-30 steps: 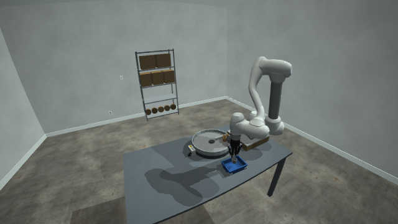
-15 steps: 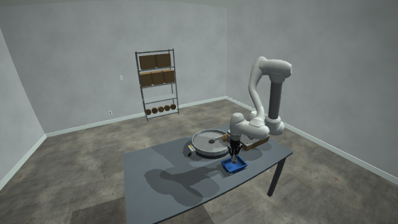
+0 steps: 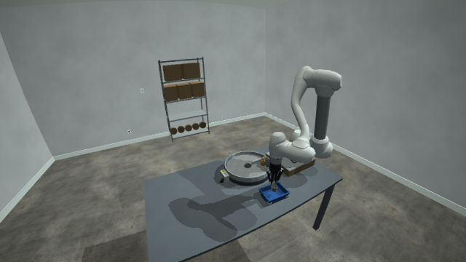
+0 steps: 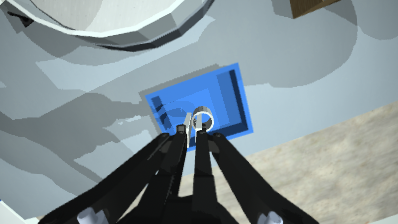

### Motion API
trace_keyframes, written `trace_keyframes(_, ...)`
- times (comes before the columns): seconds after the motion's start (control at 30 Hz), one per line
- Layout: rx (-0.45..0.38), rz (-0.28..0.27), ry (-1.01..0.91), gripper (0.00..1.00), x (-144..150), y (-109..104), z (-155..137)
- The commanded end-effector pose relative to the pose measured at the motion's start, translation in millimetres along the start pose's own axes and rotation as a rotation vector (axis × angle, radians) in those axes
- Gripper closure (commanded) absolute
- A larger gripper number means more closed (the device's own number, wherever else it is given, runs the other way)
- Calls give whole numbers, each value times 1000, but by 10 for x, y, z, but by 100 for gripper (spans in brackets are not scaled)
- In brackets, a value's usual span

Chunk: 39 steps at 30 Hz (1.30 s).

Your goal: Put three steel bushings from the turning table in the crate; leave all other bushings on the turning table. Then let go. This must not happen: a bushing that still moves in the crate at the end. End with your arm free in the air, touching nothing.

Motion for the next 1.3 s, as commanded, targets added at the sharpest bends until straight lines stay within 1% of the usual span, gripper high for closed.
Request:
trace_keyframes(0.0, -1, 3, 3, 100, -3, 31, -21)
trace_keyframes(0.67, -1, 3, 3, 100, -4, 46, -22)
trace_keyframes(1.27, -1, 3, 3, 100, -10, 279, -25)
Point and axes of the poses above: the point where the finger pads meet when closed, its own y axis out along the fingers, its own x axis across the jaws, z = x × y, the point moved 4 cm from there along -y, back along the fingers
